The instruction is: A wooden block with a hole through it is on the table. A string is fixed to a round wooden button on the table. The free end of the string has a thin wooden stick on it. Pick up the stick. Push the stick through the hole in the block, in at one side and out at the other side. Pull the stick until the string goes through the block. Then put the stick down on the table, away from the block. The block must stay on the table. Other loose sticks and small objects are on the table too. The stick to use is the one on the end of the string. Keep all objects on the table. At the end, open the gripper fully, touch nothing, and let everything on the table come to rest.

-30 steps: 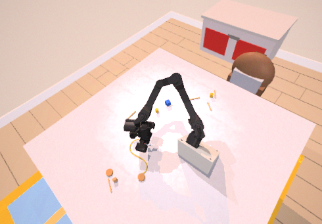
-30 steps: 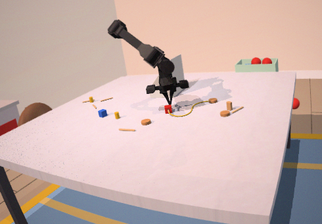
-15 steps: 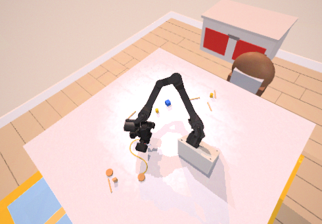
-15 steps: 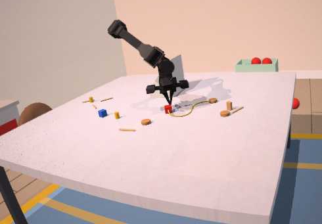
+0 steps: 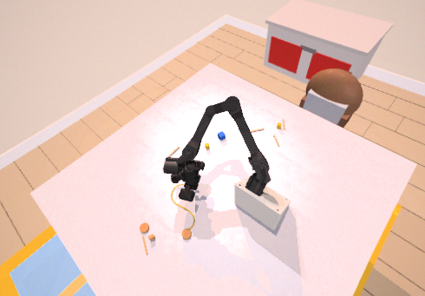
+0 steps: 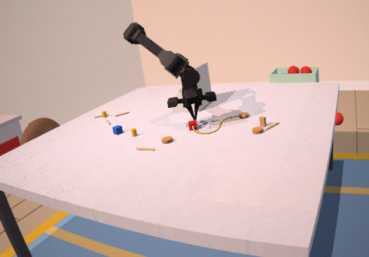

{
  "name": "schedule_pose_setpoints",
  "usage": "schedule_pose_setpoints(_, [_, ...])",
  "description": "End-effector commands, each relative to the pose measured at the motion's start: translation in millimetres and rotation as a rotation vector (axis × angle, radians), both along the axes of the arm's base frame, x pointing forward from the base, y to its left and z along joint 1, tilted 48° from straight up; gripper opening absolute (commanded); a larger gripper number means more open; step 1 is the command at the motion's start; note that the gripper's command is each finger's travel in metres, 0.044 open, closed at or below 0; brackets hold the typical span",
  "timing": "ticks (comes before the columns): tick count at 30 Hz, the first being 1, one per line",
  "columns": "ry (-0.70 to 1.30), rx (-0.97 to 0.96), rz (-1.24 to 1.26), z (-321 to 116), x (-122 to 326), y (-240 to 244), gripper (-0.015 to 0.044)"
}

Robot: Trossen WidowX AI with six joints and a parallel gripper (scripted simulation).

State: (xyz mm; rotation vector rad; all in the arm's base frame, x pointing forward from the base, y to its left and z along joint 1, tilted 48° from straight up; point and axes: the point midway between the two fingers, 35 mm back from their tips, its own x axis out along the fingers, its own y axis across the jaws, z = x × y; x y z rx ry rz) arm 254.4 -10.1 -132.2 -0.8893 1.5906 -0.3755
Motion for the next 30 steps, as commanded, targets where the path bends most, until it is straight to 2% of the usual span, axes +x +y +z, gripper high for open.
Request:
schedule_pose_setpoints(1, [0.0, -0.002, 0.001, 0, 0, 0, 0.0])
schedule_pose_setpoints(26, [0.0, -0.002, 0.001, 0, 0, 0, 0.0])
schedule_pose_setpoints(30, [-0.038, 0.027, 0.068, 14, -7, 6, 0.0105])
